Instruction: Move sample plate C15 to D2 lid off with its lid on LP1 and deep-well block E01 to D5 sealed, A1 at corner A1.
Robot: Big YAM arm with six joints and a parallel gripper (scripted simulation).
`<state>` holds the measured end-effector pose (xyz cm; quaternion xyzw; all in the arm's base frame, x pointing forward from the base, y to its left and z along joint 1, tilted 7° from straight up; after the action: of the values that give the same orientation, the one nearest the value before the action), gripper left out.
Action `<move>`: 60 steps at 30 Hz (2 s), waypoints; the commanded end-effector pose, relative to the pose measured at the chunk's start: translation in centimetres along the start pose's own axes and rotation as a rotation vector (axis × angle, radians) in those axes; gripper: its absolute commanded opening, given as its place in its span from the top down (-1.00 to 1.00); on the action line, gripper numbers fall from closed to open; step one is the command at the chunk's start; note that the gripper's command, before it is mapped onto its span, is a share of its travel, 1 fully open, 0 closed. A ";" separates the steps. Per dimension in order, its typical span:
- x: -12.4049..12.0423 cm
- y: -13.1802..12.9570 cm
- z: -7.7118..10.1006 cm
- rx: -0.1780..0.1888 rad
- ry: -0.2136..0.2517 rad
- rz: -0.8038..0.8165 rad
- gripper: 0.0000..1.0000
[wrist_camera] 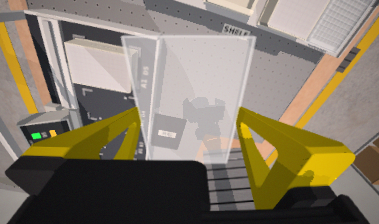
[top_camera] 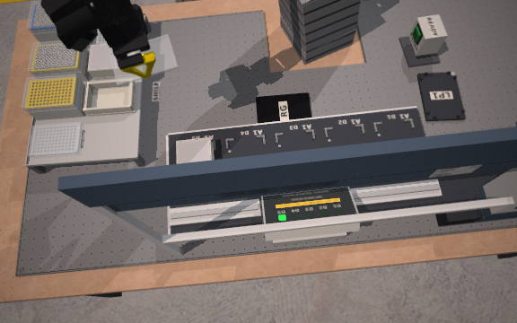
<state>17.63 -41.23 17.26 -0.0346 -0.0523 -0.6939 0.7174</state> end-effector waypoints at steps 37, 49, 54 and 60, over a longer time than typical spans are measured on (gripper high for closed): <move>1.4 0.1 0.8 -0.001 -0.027 0.652 1.00; 1.4 0.1 0.8 -0.004 -0.027 0.892 1.00; 1.4 0.1 0.8 -0.004 -0.027 0.952 1.00; 1.4 0.1 0.8 -0.006 -0.026 1.072 1.00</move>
<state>17.62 -41.23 17.26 -0.0553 -0.0294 -0.2675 0.9615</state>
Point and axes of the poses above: the point where the finger pads meet when closed, its own z axis back along the fingers, its own y axis across the jaws, x = y × z, the point moved 8 cm from there along z, back along the fingers, and after that the axes turned 3 degrees about -z, right-handed, at the moved point
